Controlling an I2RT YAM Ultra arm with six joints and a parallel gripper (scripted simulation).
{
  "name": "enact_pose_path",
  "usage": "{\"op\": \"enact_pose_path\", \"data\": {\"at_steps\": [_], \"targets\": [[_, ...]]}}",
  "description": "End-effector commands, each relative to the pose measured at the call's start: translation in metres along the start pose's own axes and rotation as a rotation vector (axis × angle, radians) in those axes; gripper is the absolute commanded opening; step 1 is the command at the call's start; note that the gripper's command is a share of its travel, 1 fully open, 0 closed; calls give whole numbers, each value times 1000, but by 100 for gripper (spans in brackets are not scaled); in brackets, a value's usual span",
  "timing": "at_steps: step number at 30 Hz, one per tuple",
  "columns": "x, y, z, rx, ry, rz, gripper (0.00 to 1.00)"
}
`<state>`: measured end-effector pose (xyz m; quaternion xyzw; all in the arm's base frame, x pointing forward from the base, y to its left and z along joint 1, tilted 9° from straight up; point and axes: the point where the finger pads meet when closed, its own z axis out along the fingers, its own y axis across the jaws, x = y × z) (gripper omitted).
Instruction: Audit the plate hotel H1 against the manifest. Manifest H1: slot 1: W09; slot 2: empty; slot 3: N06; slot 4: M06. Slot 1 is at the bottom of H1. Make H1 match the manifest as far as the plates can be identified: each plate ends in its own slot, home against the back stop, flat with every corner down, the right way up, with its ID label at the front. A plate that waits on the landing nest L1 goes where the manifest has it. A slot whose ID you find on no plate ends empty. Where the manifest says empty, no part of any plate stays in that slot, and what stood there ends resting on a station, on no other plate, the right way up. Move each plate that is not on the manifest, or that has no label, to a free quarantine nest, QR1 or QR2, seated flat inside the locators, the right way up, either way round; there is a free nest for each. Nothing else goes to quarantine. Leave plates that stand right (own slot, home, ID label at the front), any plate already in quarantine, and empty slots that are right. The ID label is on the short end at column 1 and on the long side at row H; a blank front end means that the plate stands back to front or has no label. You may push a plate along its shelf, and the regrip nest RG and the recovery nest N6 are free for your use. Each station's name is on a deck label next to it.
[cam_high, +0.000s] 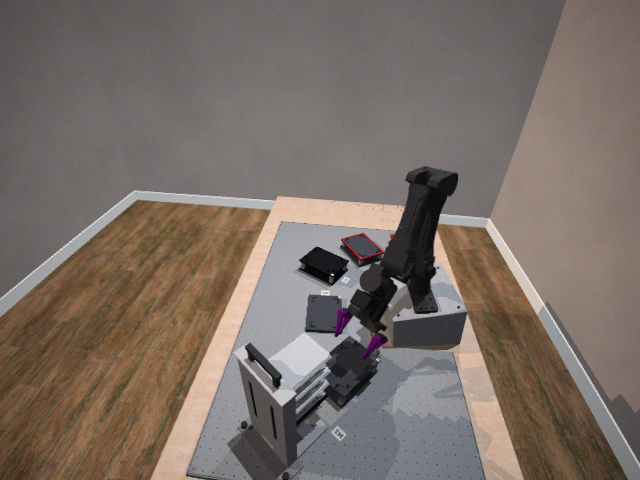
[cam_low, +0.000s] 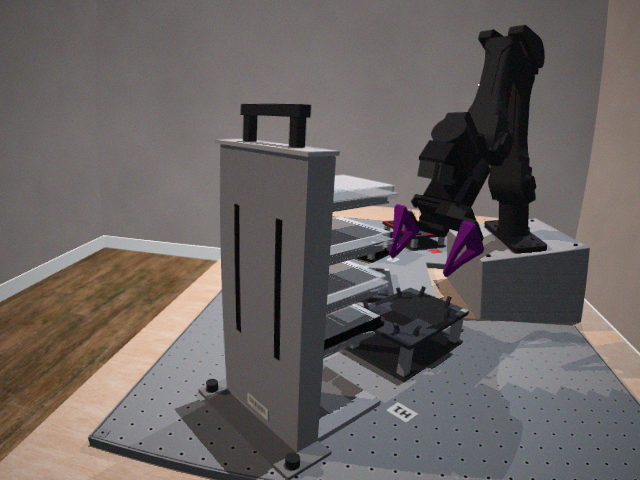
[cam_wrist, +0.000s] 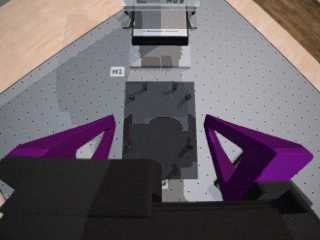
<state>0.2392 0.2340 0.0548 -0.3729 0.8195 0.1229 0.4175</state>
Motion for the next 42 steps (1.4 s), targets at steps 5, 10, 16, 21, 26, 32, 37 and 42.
{"op": "enact_pose_path", "data": {"at_steps": [5, 10, 16, 21, 26, 32, 37, 42], "targets": [[-7, -1, -14, 1, -19, 4, 100], [-14, -1, -21, 1, -19, 4, 100], [-28, -1, -35, 1, -19, 5, 100], [-39, -1, -47, 1, -19, 5, 100], [-42, -1, -50, 1, -19, 5, 100], [-28, -1, -35, 1, -19, 5, 100], [-16, -1, -23, 1, -19, 4, 100], [-9, -1, -16, 1, -19, 4, 100]]}}
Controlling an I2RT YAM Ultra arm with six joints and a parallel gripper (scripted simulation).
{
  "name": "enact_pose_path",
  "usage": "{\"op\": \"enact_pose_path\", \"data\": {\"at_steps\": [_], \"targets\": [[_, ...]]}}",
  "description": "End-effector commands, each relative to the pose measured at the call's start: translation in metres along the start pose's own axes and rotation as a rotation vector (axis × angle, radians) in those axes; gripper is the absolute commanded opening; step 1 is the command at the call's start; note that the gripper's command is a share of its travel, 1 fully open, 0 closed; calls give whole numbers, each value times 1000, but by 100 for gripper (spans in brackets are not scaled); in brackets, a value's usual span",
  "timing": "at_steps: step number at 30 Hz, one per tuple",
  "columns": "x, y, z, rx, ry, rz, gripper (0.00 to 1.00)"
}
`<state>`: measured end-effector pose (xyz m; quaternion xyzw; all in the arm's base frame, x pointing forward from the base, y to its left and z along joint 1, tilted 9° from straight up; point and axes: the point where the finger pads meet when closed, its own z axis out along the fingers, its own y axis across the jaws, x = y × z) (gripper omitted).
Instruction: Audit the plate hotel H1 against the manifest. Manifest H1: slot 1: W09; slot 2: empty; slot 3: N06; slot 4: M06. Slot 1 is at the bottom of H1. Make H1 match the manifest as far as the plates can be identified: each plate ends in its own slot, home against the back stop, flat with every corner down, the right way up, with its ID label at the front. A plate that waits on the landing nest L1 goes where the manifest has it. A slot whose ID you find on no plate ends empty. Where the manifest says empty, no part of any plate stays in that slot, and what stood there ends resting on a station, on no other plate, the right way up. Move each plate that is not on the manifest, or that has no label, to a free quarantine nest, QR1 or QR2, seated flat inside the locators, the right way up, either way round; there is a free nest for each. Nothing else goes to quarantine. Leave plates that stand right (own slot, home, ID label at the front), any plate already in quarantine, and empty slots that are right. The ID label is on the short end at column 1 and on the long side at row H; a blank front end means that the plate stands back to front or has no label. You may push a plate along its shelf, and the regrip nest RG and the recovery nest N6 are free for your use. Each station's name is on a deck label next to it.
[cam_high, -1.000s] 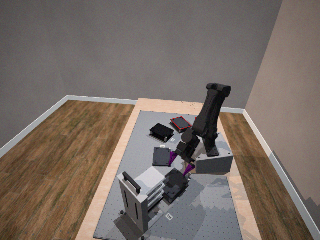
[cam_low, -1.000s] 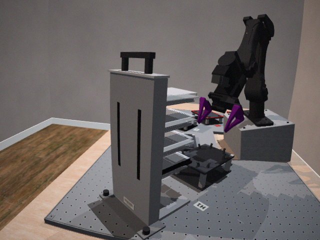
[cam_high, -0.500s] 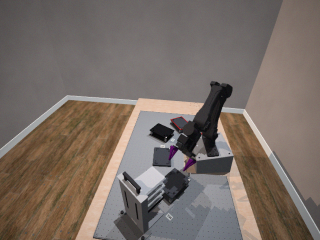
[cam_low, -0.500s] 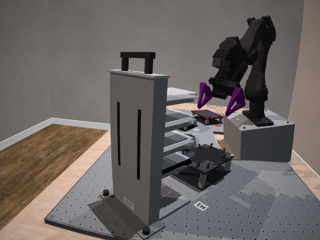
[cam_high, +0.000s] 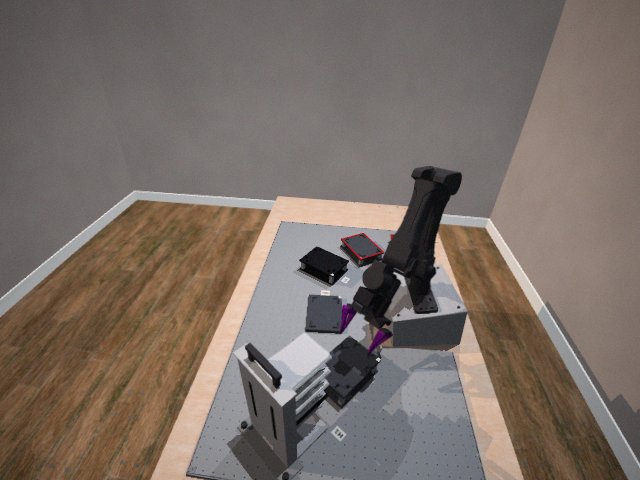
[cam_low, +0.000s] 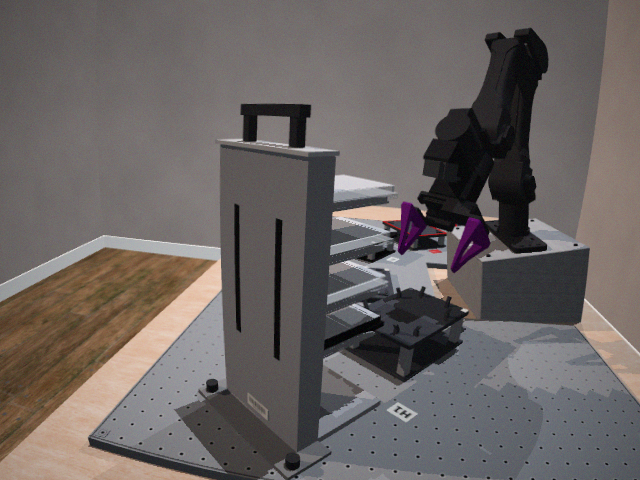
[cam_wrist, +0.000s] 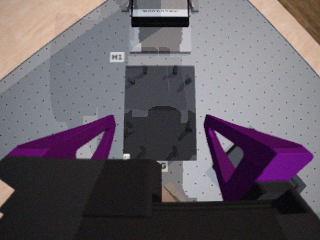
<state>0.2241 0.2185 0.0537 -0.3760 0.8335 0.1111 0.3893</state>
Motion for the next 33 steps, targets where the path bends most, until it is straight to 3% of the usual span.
{"op": "enact_pose_path", "data": {"at_steps": [1, 33], "targets": [[-23, -1, -2, 2, -86, 2, 100], [-46, -1, 17, 2, -87, 2, 100]]}}
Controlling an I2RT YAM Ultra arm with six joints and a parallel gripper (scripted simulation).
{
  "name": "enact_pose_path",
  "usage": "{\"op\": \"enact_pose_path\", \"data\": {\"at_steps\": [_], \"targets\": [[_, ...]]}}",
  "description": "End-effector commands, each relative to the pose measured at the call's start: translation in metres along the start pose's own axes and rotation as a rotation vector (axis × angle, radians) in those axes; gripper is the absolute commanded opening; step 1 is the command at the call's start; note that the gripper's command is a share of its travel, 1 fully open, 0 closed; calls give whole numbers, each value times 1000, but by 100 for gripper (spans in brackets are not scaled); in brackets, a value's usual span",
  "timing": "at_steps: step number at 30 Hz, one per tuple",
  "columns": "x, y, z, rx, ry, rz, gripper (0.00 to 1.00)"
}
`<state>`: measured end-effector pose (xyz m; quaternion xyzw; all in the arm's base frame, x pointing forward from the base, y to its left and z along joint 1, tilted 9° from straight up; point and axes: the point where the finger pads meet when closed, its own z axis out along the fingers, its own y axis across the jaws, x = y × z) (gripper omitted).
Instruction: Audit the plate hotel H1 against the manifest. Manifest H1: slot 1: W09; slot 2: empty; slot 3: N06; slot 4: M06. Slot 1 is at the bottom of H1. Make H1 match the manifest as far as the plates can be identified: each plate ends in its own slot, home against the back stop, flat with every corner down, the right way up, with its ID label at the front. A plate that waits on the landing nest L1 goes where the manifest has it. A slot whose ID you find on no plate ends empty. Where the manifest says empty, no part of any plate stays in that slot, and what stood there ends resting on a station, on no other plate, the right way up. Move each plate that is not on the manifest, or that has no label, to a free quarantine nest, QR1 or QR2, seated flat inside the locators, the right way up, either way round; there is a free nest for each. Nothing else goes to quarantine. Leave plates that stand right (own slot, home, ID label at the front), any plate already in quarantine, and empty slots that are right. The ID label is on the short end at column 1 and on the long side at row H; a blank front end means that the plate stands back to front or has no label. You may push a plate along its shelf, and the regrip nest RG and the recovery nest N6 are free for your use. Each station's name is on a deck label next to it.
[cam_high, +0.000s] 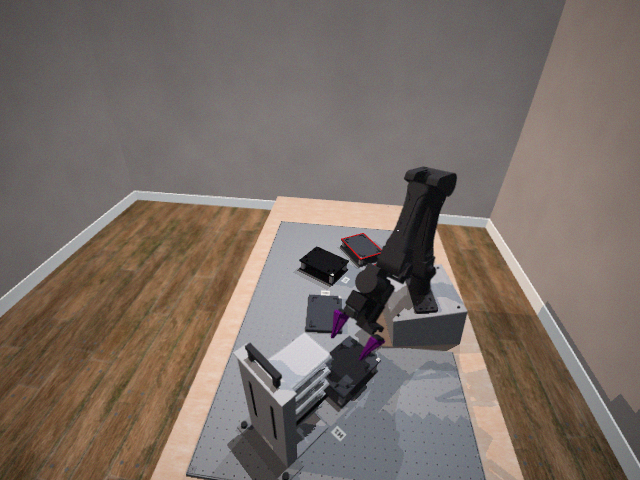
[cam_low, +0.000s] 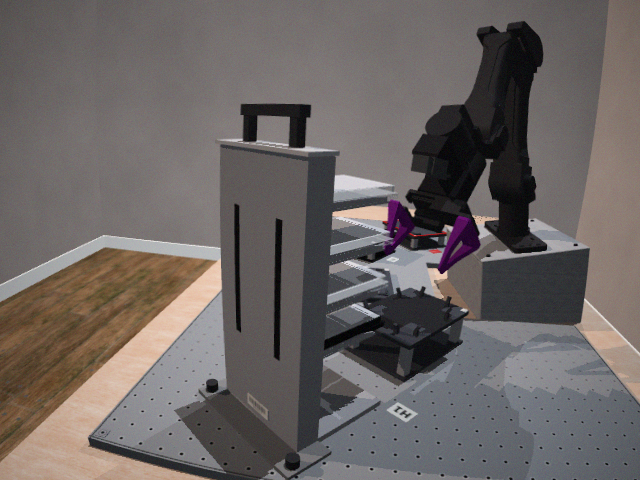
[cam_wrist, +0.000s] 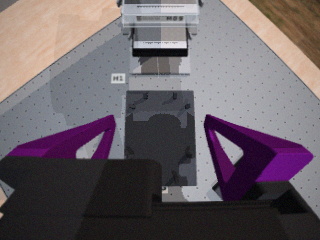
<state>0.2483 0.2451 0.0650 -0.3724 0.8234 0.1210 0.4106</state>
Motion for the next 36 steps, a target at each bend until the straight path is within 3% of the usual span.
{"op": "enact_pose_path", "data": {"at_steps": [1, 36], "targets": [[-13, -1, -1, 2, -35, 1, 100], [-43, -1, 28, 2, -37, 1, 100]]}}
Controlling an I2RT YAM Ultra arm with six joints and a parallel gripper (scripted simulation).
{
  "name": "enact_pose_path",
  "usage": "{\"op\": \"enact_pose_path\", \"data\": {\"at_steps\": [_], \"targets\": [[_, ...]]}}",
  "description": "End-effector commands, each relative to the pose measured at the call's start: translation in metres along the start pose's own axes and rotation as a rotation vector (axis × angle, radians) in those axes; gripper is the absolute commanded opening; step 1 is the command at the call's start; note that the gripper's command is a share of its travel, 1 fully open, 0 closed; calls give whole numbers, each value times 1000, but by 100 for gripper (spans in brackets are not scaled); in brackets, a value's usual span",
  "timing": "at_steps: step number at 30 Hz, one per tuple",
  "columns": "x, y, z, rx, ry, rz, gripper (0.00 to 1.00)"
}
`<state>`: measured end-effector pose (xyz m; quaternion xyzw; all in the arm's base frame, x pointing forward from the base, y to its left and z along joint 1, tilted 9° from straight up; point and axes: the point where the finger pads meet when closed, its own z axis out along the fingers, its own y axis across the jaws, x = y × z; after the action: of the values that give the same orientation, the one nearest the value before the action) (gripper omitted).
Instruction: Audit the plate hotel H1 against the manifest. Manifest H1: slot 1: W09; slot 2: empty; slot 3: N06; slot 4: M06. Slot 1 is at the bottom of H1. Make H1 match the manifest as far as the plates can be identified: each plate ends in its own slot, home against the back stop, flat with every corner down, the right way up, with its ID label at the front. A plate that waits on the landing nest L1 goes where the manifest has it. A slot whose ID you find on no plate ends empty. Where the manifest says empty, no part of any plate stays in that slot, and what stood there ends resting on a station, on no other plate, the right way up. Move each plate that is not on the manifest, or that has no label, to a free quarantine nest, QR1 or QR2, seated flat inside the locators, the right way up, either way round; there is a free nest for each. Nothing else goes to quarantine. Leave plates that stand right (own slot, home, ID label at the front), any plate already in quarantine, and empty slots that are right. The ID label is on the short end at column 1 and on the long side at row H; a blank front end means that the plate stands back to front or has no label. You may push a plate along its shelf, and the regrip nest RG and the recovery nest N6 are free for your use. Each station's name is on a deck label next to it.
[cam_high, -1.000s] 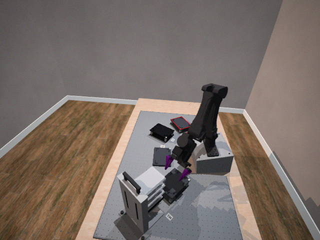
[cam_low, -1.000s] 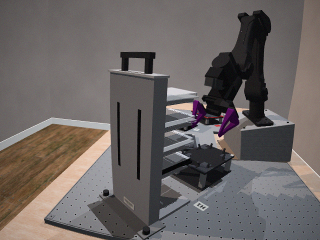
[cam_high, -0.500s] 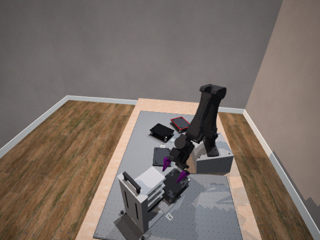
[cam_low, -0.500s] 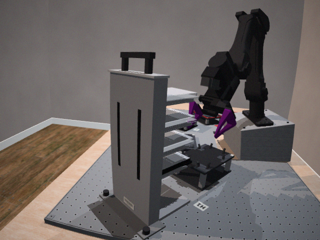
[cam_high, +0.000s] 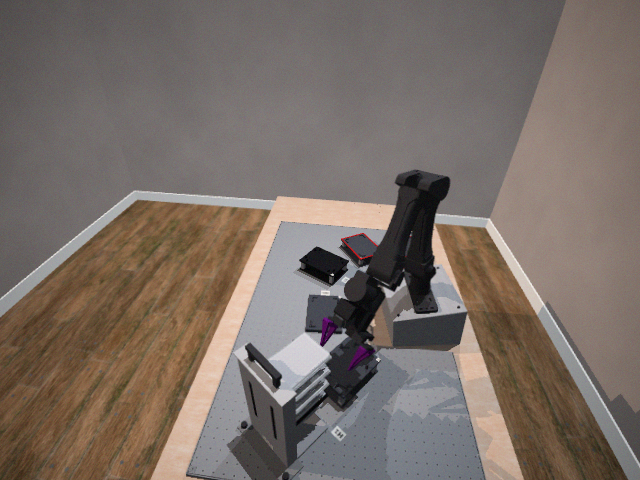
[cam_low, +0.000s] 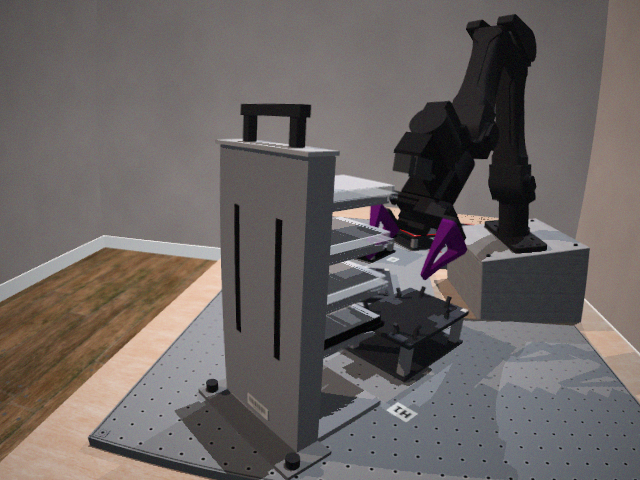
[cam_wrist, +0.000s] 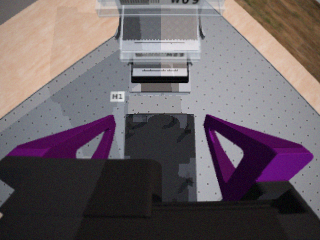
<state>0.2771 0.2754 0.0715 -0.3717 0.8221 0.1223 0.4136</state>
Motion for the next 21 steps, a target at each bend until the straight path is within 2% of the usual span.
{"op": "enact_pose_path", "data": {"at_steps": [1, 21], "targets": [[-13, -1, 1, 1, -29, 0, 100], [-30, -1, 17, 1, -30, 0, 100]]}}
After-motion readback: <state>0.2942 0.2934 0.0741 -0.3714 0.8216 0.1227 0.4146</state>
